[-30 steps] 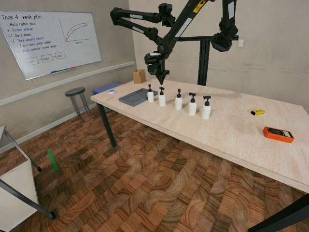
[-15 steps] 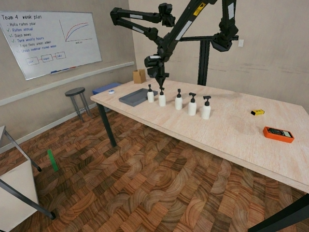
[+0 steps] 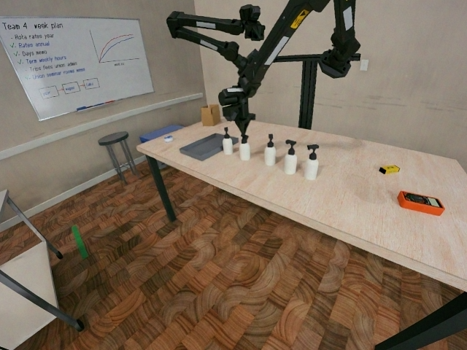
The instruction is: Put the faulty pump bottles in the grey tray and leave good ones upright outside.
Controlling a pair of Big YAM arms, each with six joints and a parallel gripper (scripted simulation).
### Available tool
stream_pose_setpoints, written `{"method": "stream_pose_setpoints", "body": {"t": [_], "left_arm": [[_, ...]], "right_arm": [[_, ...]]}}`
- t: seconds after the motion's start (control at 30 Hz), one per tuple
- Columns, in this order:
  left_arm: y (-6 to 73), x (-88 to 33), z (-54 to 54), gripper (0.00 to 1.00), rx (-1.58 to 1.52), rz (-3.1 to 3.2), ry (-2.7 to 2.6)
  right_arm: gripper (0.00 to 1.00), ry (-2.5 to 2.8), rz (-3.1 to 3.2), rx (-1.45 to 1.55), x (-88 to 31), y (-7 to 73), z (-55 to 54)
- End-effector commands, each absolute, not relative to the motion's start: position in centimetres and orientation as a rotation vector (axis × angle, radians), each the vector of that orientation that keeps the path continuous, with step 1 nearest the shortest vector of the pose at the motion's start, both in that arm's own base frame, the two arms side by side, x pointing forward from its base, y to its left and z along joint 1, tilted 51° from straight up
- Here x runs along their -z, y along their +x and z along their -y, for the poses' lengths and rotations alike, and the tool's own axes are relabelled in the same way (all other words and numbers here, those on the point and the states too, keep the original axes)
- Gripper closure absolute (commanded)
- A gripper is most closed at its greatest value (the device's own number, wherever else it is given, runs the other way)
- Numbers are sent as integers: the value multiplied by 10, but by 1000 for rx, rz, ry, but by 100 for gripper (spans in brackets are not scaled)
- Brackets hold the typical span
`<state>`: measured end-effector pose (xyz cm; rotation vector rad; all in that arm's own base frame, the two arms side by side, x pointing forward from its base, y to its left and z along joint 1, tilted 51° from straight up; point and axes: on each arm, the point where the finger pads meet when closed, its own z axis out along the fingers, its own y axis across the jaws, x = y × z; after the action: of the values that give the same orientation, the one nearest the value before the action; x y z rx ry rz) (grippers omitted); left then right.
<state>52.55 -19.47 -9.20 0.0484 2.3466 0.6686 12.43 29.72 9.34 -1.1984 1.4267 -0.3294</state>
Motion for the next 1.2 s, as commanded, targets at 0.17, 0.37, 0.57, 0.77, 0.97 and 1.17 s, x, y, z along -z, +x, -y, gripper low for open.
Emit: {"method": "stream_pose_setpoints", "body": {"t": [0.17, 0.37, 0.57, 0.77, 0.97, 1.17], "left_arm": [[508, 83, 204, 100, -658, -2347, 74], [490, 66, 214, 100, -662, -2346, 75], [478, 57, 225, 100, -666, -2347, 77], [498, 57, 211, 100, -669, -2345, 27], [467, 37, 240, 100, -626, -2337, 4], [445, 13, 258, 100, -628, -2333, 20]], "right_arm": [[100, -1190, -1422, 318, -98, 123, -303], [100, -1190, -1422, 318, -98, 123, -303], [100, -1190, -1422, 318, -98, 123, -303], [100, -1190, -1422, 318, -98, 123, -303], [100, -1190, -1422, 318, -98, 123, -303], [100, -1190, -1422, 318, -98, 123, -303]]}}
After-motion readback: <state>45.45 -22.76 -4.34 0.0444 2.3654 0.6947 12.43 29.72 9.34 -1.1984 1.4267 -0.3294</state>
